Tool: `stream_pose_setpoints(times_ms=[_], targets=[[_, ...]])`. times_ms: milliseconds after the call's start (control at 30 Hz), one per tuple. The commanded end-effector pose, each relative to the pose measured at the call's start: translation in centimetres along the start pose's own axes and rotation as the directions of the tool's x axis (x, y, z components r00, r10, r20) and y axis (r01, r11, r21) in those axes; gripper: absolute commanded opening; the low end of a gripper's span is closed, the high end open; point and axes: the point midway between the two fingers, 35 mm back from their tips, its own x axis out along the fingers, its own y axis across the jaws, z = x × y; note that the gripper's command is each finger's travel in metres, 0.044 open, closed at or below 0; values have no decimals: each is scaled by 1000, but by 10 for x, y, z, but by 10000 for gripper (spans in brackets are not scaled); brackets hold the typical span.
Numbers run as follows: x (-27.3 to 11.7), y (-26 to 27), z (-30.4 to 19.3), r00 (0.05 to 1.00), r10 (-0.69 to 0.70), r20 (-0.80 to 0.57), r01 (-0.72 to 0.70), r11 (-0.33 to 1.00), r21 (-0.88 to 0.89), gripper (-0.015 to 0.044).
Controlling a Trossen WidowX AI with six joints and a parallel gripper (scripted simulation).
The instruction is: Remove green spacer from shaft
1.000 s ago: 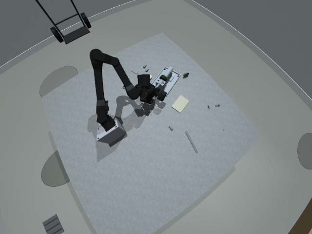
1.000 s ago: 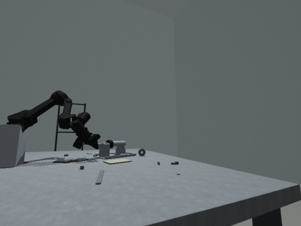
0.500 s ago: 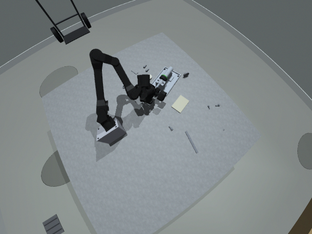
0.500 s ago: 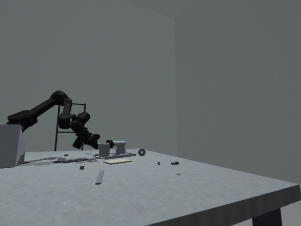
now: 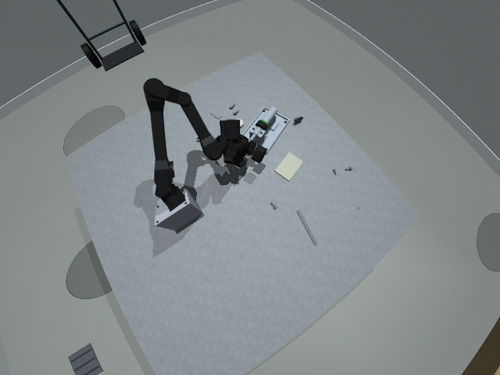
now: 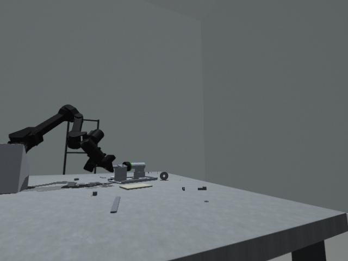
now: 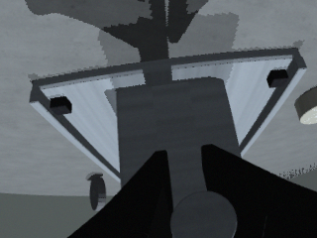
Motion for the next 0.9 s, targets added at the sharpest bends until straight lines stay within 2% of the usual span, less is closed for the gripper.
stream_pose_setpoints(times_ms=[0,867], targets=[[-1,0,1,1000,-1,1,1,1000,-4,0],[-3,0,3,1000,-1,1,1,1000,-4,0]])
